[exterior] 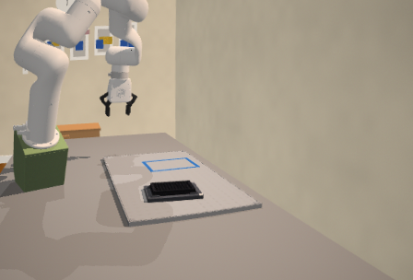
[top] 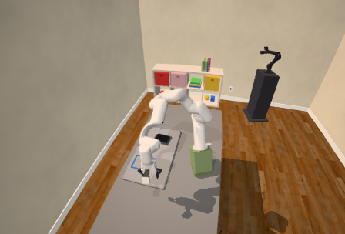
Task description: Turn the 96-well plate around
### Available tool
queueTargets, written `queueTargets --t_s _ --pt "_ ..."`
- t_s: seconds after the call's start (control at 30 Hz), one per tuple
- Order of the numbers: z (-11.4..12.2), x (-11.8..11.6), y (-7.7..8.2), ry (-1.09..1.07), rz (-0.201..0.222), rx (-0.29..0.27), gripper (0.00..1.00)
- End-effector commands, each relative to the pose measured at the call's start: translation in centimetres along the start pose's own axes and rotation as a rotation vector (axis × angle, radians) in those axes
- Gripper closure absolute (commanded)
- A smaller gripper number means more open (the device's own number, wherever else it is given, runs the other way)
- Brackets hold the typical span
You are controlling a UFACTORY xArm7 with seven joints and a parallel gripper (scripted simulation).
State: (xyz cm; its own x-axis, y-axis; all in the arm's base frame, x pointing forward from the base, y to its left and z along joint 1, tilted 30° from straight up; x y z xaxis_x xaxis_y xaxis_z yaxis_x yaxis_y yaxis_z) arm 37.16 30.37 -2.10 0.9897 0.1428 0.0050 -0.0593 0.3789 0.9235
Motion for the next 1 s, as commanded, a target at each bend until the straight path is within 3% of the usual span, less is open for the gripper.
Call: queueTargets --t_s 0.0,0.53,0.97 --pt "-0.1 0.1 0.2 0.001 0.004 0.004 0.0" --pt "-0.1 0.1 0.2 0.001 0.004 0.004 0.0" --pt "4.9 2.6 0.6 0.105 0.025 -0.002 0.0"
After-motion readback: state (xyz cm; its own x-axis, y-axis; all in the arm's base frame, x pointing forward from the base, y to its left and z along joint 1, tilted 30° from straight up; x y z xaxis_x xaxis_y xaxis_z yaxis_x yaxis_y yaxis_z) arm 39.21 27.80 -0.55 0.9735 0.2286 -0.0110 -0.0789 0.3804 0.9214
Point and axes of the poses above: the point where the finger pads meet when closed, its own y axis back along the fingers, its own x axis across the jaws, z = x × y, the point moved 8 cm from there along y, back along the fingers, and after that the axes turned 7 degrees about y, right-handed, at the moved point
